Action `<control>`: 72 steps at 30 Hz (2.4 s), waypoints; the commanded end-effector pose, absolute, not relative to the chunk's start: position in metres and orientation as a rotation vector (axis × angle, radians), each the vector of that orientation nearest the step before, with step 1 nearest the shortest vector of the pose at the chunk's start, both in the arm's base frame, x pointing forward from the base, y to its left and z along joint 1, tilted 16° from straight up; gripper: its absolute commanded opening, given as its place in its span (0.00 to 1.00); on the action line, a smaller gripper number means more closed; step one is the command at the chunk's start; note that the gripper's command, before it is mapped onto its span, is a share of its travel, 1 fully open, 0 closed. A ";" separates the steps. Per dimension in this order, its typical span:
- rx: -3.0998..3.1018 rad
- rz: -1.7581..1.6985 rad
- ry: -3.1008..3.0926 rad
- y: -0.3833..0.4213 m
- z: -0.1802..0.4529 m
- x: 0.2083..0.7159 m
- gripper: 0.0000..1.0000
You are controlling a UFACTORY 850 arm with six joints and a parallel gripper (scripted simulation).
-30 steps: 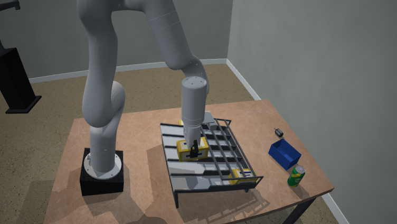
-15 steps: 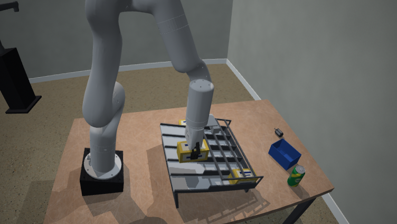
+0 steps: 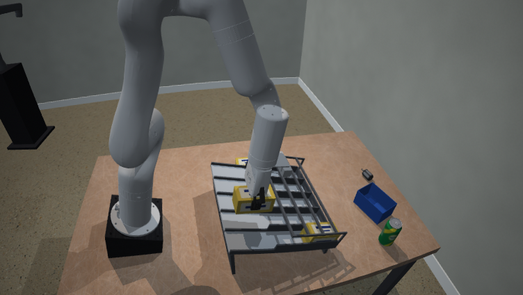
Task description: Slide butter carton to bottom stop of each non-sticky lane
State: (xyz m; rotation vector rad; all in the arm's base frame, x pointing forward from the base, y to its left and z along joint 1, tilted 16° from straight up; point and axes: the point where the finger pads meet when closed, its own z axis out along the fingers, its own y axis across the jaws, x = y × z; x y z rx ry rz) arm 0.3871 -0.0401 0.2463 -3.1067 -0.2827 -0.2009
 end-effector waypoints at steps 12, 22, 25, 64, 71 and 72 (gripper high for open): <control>-3.120 -0.117 -0.284 -0.040 0.247 0.388 0.00; -3.131 0.039 -0.285 -0.040 0.247 0.388 0.00; -3.131 0.039 -0.285 -0.040 0.247 0.388 0.00; -3.131 0.038 -0.285 -0.041 0.197 0.387 0.00; -3.131 0.037 -0.285 -0.041 0.197 0.388 0.00; -3.131 0.037 -0.285 -0.041 0.197 0.388 0.00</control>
